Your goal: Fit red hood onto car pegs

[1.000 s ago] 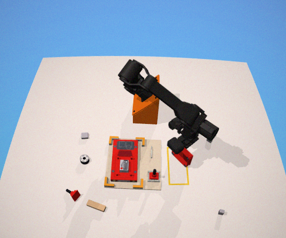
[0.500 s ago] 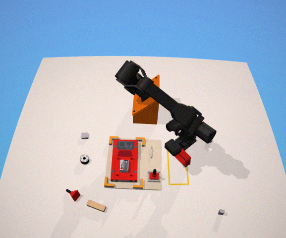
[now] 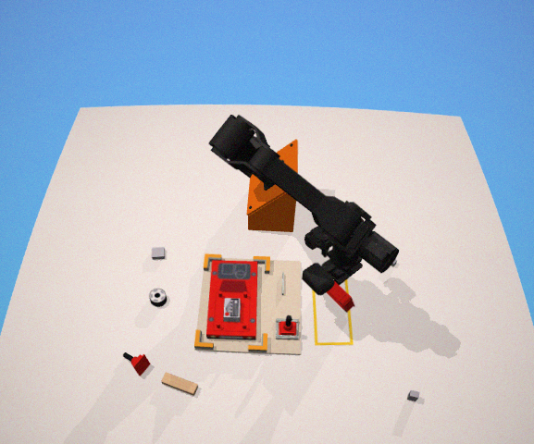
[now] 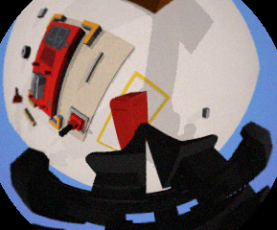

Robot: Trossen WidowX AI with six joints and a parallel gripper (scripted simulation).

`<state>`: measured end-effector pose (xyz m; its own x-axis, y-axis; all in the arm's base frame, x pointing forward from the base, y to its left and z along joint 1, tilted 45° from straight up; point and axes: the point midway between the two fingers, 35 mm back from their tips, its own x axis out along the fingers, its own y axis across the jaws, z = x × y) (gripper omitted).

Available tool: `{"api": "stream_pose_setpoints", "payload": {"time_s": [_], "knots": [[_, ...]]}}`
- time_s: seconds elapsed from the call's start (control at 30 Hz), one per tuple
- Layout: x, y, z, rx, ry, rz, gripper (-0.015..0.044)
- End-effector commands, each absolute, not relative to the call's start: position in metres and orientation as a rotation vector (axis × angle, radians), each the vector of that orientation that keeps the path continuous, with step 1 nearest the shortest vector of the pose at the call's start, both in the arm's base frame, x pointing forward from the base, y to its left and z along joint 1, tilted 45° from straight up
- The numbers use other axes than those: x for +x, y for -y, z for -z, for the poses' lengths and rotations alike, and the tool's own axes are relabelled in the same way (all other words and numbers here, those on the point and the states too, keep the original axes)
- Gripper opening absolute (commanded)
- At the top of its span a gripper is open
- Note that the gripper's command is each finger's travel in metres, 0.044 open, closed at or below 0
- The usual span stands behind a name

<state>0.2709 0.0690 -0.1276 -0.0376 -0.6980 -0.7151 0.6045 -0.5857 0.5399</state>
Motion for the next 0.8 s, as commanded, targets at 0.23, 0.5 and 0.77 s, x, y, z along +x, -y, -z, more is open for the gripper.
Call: {"api": "stream_pose_setpoints", "payload": {"time_s": [0.23, 0.5, 0.77], "knots": [[0.278, -0.068, 0.118, 1.293, 0.113, 1.771, 0.0000], [0.277, -0.122, 0.067, 1.299, 0.104, 1.773, 0.0000], [0.281, -0.121, 0.070, 1.314, 0.097, 1.754, 0.0000]]}}
